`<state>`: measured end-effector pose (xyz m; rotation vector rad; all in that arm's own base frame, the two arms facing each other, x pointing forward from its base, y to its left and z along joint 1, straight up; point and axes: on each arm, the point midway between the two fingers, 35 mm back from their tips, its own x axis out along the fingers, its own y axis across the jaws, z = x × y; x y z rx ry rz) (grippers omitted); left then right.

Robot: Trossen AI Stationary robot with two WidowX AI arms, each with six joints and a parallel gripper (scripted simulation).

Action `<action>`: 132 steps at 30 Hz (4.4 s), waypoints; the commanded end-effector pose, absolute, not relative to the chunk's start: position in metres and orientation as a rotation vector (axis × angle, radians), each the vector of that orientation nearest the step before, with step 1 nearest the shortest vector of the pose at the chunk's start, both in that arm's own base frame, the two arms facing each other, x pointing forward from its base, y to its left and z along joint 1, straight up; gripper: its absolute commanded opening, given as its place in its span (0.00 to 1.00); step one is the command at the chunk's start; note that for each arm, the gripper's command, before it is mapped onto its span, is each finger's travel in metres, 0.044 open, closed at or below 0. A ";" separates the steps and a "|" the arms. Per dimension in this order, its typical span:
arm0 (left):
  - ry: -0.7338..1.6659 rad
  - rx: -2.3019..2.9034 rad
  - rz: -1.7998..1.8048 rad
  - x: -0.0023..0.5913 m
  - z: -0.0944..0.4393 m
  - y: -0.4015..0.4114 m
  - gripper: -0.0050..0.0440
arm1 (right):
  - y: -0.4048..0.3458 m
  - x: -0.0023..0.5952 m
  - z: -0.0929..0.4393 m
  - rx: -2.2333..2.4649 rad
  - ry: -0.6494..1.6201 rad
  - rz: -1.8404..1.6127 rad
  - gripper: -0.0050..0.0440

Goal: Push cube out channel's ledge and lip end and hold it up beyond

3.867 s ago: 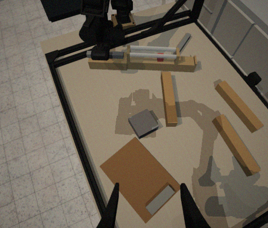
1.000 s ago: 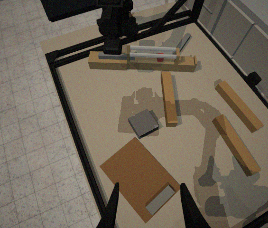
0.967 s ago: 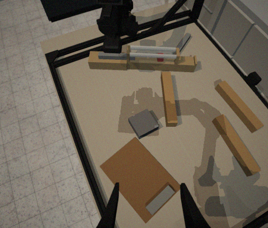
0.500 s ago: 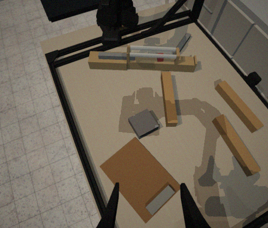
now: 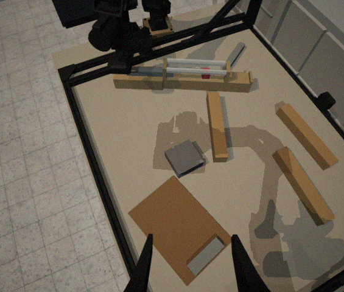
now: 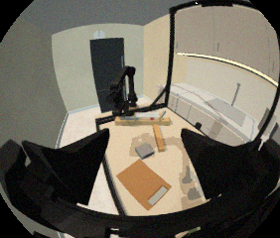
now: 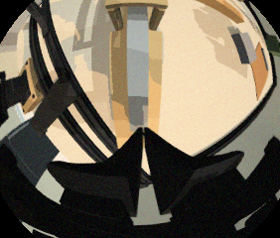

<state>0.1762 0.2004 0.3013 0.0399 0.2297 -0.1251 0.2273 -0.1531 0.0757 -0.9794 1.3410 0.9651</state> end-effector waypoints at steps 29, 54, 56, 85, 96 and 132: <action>0.226 0.041 -0.126 0.176 0.302 0.200 0.92 | -0.140 0.226 0.057 -0.975 1.342 0.975 0.10; 0.226 0.041 -0.126 0.176 0.302 0.200 0.92 | -0.107 0.236 0.057 -0.975 1.342 0.975 0.10; 0.226 0.041 -0.126 0.176 0.302 0.200 0.92 | -0.106 0.237 0.057 -0.975 1.342 0.975 0.10; 0.226 0.041 -0.126 0.176 0.302 0.200 0.92 | -0.085 0.241 0.138 -0.975 1.342 0.975 0.10; 0.226 0.041 -0.126 0.176 0.302 0.200 0.92 | -0.084 0.240 0.135 -0.975 1.346 0.982 0.20; 0.226 0.041 -0.126 0.176 0.302 0.200 0.92 | 0.203 0.229 0.089 -1.663 0.812 1.673 0.51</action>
